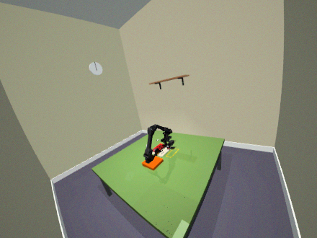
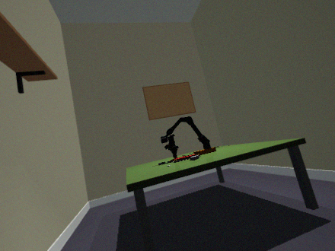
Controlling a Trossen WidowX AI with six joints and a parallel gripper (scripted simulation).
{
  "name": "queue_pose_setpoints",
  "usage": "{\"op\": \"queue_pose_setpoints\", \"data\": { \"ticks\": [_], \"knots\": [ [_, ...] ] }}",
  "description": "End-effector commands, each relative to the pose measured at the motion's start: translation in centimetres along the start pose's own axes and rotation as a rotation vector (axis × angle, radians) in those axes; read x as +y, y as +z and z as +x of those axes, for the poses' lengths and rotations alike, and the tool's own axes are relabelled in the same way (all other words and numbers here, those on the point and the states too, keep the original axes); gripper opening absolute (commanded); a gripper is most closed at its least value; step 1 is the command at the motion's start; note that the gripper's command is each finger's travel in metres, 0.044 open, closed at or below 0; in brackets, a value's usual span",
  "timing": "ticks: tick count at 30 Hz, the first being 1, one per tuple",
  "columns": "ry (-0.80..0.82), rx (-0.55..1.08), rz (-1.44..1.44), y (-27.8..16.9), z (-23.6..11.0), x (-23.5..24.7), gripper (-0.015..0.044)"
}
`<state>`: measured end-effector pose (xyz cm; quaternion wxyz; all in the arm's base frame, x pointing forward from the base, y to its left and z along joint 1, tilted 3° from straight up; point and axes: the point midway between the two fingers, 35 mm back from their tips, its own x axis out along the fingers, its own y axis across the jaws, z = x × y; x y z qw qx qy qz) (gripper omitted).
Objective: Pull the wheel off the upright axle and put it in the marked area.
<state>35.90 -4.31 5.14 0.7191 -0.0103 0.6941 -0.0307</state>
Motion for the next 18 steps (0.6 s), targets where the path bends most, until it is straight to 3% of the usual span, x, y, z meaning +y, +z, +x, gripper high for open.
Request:
{"op": "queue_pose_setpoints", "data": {
  "ticks": [1, 18],
  "knots": [
    [-0.001, -0.006, 0.000, 0.14, -0.40, -0.02, 0.0000],
    [0.000, -0.006, -0.001, 0.16, -0.95, -0.02, 0.0000]
  ]
}}
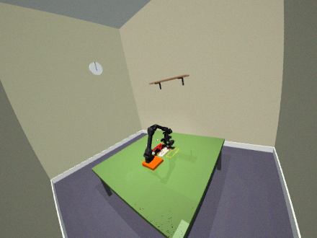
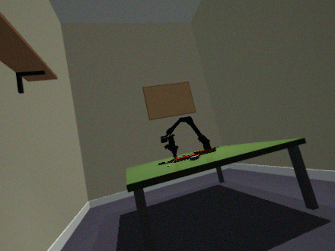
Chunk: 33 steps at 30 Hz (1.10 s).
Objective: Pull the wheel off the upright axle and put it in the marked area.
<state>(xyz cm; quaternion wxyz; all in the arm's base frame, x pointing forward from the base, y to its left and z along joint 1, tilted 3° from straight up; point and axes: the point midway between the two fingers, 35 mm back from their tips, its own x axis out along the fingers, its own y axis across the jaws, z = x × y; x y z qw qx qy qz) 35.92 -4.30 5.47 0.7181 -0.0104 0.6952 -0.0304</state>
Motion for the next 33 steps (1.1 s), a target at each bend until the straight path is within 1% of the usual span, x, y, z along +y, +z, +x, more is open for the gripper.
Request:
{"op": "queue_pose_setpoints", "data": {
  "ticks": [1, 33],
  "knots": [
    [0.000, -0.009, 0.000, 0.1, -0.7, 0.0, 0.0000],
    [0.001, -0.009, -0.002, 0.1, -1.7, 0.0, 0.0000]
  ]
}}
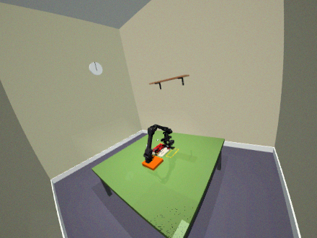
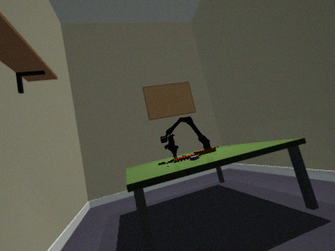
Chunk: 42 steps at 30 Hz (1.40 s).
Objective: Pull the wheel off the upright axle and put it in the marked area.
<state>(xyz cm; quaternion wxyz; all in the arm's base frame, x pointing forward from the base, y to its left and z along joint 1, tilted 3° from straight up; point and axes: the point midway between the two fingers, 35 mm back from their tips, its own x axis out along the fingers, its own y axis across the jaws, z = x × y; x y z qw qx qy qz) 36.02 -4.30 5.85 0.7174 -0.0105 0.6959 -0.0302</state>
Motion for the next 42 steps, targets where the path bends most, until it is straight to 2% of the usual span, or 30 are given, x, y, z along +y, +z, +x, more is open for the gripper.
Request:
{"op": "queue_pose_setpoints", "data": {
  "ticks": [1, 42],
  "knots": [
    [0.001, -0.011, -0.001, 0.0, -1.4, 0.0, 0.0000],
    [0.003, -0.011, -0.003, 0.0, -2.7, 0.0, 0.0000]
  ]
}}
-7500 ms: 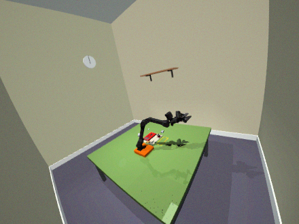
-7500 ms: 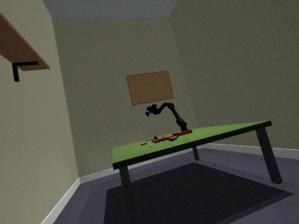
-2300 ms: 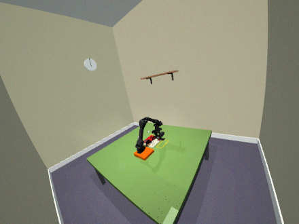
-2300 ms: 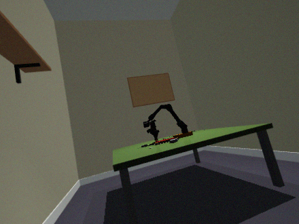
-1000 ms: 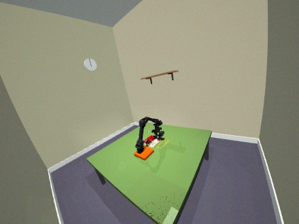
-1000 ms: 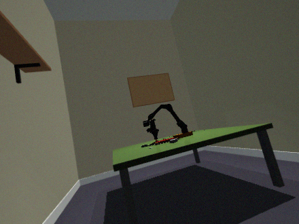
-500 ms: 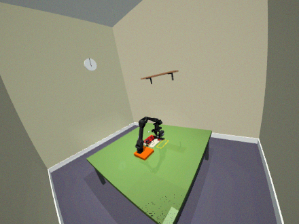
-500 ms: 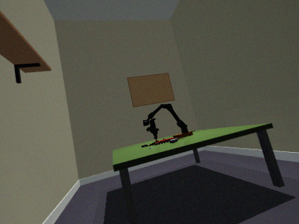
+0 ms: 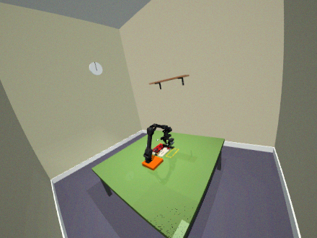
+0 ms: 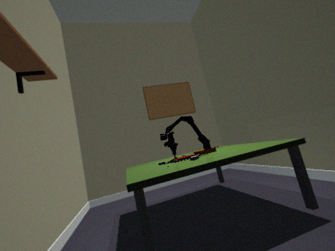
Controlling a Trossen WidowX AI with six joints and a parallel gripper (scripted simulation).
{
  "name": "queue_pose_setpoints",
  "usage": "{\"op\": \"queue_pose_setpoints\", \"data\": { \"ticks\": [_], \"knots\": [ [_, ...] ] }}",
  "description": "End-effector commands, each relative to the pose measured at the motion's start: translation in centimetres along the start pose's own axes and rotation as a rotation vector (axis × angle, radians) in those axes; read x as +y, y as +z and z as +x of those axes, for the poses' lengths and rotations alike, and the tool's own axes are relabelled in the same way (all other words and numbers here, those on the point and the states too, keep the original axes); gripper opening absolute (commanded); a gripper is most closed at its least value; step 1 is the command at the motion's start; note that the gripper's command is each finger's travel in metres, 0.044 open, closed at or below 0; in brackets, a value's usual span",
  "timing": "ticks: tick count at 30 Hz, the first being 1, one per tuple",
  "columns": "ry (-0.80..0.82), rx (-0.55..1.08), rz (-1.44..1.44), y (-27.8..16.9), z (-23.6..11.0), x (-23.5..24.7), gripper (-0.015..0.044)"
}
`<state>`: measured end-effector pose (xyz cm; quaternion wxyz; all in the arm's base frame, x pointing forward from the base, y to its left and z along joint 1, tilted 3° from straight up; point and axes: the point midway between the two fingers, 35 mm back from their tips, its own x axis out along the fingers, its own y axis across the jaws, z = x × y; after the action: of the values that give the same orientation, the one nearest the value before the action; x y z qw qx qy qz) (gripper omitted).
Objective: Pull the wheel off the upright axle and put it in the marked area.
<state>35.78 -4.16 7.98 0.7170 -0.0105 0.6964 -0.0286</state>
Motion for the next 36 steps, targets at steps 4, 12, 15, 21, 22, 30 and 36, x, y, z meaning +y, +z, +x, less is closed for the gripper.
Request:
{"op": "queue_pose_setpoints", "data": {
  "ticks": [4, 12, 15, 21, 22, 30, 36],
  "knots": [
    [0.001, -0.012, -0.001, 0.1, -0.7, 0.0, 0.0000],
    [0.001, -0.012, -0.001, 0.1, -0.9, 0.0, 0.0000],
    [0.001, -0.012, -0.001, 0.1, -0.9, 0.0, 0.0000],
    [0.001, -0.012, -0.001, 0.1, -1.2, 0.0, 0.0000],
    [0.001, -0.012, -0.001, 0.1, -1.4, 0.0, 0.0000],
    [0.001, -0.012, -0.001, -0.3, -4.0, 0.0, 0.0000],
    [0.001, 0.006, -0.004, -0.7, -3.3, -0.2, 0.0000]
  ]
}}
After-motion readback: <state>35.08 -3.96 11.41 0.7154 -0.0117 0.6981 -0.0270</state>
